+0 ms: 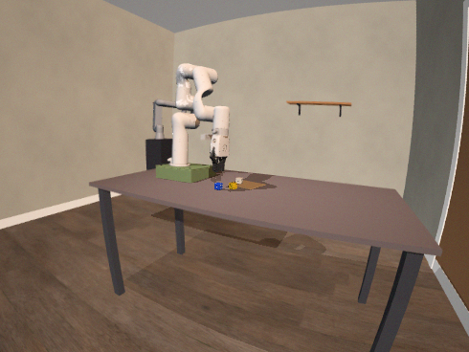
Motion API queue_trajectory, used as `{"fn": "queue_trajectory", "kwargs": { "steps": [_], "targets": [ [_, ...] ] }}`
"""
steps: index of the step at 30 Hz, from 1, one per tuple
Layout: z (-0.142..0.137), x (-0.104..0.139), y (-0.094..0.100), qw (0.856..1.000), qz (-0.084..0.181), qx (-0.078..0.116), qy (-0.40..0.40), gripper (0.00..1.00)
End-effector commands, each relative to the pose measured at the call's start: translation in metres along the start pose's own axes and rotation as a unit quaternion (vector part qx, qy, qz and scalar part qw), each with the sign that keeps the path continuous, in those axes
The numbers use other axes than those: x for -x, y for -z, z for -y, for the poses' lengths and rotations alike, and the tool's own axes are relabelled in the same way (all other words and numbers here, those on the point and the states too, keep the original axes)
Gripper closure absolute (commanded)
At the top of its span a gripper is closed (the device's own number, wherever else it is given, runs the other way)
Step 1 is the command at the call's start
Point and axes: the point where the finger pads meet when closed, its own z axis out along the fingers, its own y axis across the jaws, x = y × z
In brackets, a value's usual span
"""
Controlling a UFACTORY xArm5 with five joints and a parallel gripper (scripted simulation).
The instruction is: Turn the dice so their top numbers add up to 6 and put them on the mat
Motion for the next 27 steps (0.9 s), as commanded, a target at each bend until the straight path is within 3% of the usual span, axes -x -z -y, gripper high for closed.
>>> {"fn": "queue_trajectory", "kwargs": {
  "steps": [1, 27],
  "targets": [
    [0.0, 0.001, -0.001, 1.0, 0.002, -0.001, 0.0, 0.53],
    [-0.001, 0.002, -0.031, 1.0, 0.002, -0.001, 0.0, 0.53]
  ]
}}
